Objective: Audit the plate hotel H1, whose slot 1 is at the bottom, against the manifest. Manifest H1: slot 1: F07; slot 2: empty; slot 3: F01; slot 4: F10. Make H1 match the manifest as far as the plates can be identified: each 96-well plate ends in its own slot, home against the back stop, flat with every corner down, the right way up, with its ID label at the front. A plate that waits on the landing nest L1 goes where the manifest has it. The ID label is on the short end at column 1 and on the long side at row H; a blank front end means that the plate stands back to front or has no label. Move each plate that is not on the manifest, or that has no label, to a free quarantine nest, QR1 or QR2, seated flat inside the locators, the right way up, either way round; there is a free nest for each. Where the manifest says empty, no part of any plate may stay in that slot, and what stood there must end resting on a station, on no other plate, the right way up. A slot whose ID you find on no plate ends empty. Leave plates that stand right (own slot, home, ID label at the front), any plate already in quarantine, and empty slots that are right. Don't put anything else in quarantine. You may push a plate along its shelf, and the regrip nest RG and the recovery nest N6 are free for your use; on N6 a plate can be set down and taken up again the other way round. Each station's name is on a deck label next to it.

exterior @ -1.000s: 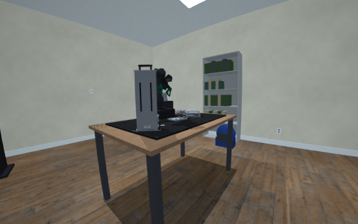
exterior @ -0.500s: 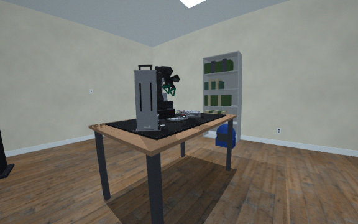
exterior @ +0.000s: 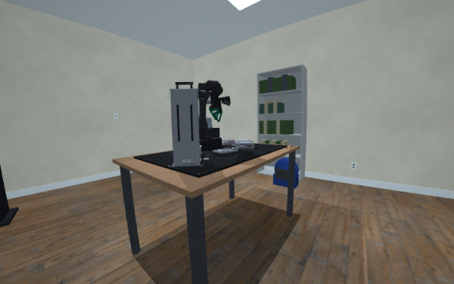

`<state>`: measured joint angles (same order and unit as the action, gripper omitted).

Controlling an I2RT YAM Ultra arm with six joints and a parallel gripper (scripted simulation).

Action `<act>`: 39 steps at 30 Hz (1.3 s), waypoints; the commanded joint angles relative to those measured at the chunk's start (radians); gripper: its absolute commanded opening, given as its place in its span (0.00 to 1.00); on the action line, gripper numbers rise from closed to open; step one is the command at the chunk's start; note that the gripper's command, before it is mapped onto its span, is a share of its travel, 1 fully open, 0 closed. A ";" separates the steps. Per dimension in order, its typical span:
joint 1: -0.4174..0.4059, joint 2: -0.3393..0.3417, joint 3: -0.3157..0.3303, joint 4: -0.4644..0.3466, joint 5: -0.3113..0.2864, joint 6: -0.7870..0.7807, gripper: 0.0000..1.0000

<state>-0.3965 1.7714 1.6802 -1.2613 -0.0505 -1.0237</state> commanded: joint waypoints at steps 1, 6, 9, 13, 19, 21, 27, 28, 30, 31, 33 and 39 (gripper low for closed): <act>0.001 -0.003 0.027 -0.067 0.004 -0.056 1.00; 0.013 0.069 0.126 -0.165 0.030 -0.136 1.00; 0.022 0.112 0.187 -0.222 0.047 -0.182 1.00; 0.026 0.129 0.210 -0.245 0.055 -0.199 1.00; 0.026 0.126 0.194 -0.231 0.055 -0.199 1.00; 0.026 0.122 0.161 -0.202 0.055 -0.199 1.00; 0.025 0.114 0.071 -0.120 0.055 -0.200 1.00; 0.025 0.114 0.057 -0.106 0.055 -0.200 1.00; 0.025 0.113 0.030 -0.079 0.055 -0.200 1.00; 0.025 0.113 0.016 -0.066 0.055 -0.200 1.00; 0.025 0.113 -0.010 -0.040 0.055 -0.200 1.00; 0.025 0.116 -0.059 0.012 0.055 -0.200 1.00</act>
<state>-0.3714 1.8950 1.6314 -1.2945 0.0051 -1.2213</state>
